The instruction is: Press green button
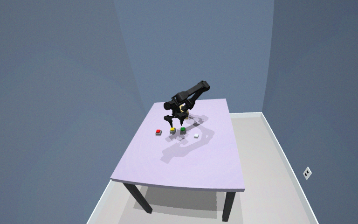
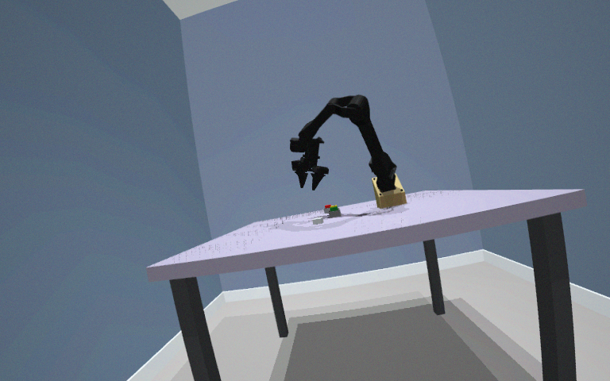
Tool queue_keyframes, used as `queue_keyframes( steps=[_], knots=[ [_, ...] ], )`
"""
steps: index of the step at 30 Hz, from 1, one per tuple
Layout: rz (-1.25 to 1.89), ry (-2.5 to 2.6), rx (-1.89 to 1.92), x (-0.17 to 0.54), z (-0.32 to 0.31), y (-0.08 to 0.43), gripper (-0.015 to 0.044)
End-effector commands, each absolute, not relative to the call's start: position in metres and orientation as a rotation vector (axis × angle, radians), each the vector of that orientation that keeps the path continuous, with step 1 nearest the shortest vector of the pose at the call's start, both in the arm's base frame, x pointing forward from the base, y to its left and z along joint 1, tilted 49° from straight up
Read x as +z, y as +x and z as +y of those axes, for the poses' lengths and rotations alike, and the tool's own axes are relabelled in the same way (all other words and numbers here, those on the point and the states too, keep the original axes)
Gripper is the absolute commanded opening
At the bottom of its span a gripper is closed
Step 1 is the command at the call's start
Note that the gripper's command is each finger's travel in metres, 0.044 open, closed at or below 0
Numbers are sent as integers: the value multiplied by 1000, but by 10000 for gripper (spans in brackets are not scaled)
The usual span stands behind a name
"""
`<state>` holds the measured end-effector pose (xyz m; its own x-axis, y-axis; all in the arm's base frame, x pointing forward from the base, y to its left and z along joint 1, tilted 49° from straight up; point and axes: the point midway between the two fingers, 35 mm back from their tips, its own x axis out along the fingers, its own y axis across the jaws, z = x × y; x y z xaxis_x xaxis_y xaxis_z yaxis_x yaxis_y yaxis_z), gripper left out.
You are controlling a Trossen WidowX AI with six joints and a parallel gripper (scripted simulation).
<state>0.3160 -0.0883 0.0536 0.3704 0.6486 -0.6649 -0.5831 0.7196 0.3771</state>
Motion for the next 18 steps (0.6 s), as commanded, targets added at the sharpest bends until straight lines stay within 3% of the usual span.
queue_keyframes(
  steps=[1, 16, 18],
  knots=[
    [1379, 657, 625, 57, -66, 239, 400],
    [1426, 711, 603, 60, -64, 232, 400],
    [1426, 710, 602, 53, -57, 234, 348]
  ],
)
